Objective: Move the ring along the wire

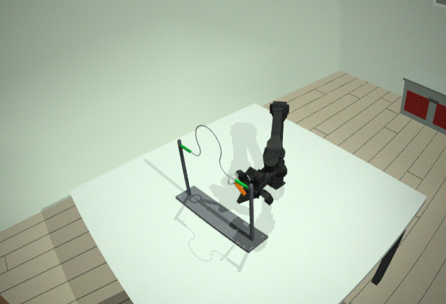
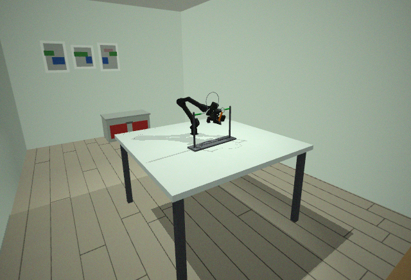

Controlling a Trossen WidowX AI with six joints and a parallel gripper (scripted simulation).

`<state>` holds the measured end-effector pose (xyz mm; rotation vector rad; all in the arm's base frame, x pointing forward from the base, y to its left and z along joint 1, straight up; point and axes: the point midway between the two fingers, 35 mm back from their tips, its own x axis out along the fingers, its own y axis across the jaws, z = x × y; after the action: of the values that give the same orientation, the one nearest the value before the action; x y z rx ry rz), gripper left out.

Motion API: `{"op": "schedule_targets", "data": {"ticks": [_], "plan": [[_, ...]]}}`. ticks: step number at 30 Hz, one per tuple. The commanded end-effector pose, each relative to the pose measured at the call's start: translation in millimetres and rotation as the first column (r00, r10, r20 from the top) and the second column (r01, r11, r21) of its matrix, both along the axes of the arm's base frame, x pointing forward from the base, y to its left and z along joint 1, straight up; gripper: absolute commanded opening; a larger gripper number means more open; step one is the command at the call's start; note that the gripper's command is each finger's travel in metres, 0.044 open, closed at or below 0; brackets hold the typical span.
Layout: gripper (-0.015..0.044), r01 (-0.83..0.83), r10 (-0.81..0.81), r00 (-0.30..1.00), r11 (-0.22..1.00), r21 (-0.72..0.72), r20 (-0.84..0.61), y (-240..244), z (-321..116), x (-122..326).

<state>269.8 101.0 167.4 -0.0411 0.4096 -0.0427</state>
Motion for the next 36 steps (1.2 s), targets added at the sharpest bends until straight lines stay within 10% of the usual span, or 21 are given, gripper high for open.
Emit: {"op": "schedule_targets", "data": {"ticks": [1, 36], "plan": [[-0.015, 0.006, -0.006, 1.0, 1.0, 0.005, 0.0, 4.0, 0.5, -0.1], [-0.015, 0.005, -0.005, 1.0, 1.0, 0.01, 0.002, 33.0, -4.4, -2.2]]}}
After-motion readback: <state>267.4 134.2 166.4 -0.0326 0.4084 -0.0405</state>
